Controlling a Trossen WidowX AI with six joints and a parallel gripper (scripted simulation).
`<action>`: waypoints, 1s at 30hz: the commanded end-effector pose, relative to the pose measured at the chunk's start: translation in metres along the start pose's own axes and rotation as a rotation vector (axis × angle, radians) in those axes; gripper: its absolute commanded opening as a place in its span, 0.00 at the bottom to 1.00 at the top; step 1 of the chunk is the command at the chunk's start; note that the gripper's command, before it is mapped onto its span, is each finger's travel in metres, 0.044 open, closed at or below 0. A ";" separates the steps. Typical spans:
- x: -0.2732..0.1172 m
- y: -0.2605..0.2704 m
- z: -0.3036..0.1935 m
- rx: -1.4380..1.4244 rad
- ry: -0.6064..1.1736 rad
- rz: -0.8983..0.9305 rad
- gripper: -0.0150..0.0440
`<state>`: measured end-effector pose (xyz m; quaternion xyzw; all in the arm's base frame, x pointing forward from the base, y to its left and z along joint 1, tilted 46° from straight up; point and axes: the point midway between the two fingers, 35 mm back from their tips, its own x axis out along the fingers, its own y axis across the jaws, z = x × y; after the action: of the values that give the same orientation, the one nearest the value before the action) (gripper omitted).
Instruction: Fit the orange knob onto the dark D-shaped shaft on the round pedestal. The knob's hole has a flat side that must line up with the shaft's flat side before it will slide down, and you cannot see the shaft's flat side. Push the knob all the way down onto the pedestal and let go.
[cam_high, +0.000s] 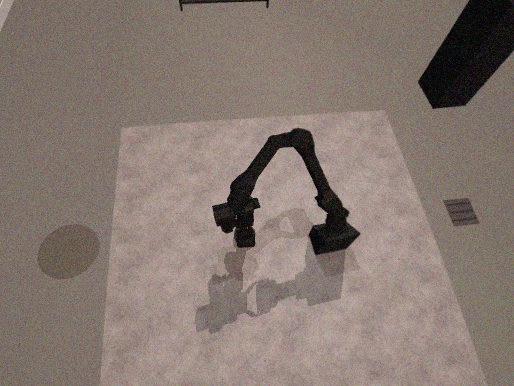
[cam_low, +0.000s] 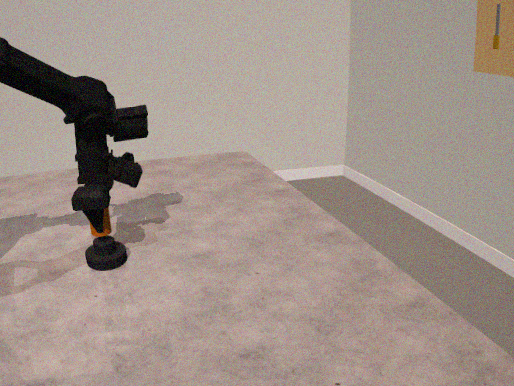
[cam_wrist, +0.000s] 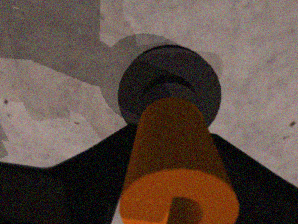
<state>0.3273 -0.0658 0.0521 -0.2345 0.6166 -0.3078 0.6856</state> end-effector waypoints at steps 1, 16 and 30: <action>-0.002 0.001 0.002 0.000 -0.006 -0.003 0.25; 0.001 0.000 0.001 0.000 -0.006 -0.003 0.25; -0.004 -0.001 0.003 -0.125 -0.006 -0.003 0.25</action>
<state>0.3280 -0.0648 0.0530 -0.2573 0.6271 -0.2874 0.6767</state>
